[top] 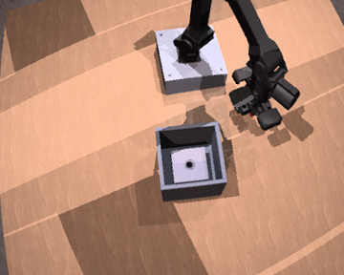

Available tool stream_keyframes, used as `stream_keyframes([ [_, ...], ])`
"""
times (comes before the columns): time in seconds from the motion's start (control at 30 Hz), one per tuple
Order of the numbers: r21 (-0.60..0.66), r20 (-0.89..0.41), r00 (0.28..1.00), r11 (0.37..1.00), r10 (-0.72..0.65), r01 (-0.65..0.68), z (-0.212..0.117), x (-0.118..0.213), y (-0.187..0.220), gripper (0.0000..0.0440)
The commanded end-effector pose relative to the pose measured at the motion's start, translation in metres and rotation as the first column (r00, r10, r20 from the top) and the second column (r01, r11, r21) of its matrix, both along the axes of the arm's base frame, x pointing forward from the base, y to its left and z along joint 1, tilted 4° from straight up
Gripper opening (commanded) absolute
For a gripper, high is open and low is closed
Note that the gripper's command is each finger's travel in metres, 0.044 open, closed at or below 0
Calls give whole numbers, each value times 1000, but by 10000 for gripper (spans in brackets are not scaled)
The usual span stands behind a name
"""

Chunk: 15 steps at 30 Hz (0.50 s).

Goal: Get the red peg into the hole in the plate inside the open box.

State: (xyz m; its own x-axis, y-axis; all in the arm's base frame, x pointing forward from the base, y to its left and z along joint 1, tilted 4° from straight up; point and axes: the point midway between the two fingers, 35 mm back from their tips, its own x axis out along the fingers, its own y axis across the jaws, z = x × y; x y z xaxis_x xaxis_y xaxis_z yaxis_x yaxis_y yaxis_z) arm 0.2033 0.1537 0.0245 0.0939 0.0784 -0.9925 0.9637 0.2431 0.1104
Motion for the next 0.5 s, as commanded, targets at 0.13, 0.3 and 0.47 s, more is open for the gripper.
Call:
stream_keyframes([
  [0.13,50,87,996,999,1,-5,35,21,5,0],
  [0.3,56,140,990,998,5,-13,57,35,2,0],
  [0.47,49,182,983,999,8,-17,77,47,-7,0],
])
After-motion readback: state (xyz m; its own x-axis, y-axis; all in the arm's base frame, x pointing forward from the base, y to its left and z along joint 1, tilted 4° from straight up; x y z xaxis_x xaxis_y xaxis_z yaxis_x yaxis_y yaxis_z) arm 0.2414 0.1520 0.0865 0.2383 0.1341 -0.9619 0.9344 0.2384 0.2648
